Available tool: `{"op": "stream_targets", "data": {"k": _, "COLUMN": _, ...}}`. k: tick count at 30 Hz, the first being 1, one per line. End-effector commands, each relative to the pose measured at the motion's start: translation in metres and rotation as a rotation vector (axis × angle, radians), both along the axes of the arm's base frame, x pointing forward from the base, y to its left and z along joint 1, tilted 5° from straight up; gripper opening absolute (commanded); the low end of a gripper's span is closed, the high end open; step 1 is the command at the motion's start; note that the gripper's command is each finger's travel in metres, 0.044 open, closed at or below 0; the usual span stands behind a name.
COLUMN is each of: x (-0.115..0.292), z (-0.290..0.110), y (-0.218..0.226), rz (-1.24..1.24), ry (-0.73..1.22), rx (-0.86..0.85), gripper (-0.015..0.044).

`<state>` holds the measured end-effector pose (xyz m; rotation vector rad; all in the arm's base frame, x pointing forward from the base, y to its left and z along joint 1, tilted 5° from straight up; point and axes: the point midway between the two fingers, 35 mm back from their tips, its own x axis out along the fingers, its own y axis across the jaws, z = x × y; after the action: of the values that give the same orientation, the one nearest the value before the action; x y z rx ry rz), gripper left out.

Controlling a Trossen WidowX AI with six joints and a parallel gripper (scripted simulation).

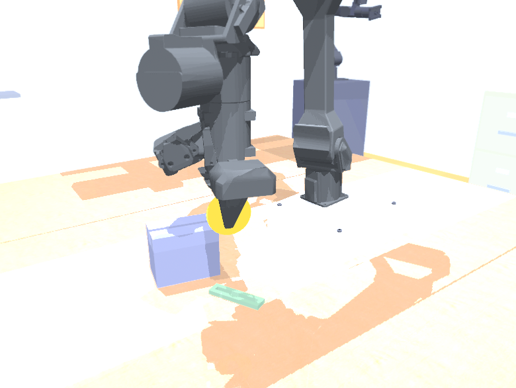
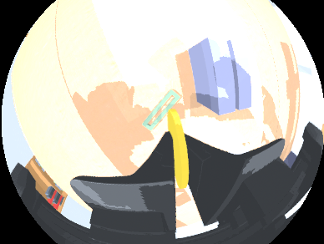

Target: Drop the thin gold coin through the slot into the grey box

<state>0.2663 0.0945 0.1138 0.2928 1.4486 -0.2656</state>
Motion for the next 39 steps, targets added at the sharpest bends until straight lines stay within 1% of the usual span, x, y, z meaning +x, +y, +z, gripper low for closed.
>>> {"op": "stream_targets", "data": {"k": 1, "x": 0.001, "z": 0.001, "y": 0.0, "rz": 0.099, "ry": 0.001, "rx": -0.005, "gripper": 0.0}}
{"op": "stream_targets", "data": {"k": 8, "x": 0.002, "z": 0.001, "y": -0.003, "rz": 0.104, "ry": 0.001, "rx": -0.006, "gripper": 0.0}}
{"op": "stream_targets", "data": {"k": 39, "x": 0.017, "z": 0.002, "y": -0.085, "rz": 0.105, "ry": 0.001, "rx": -0.014, "gripper": 0.0}}
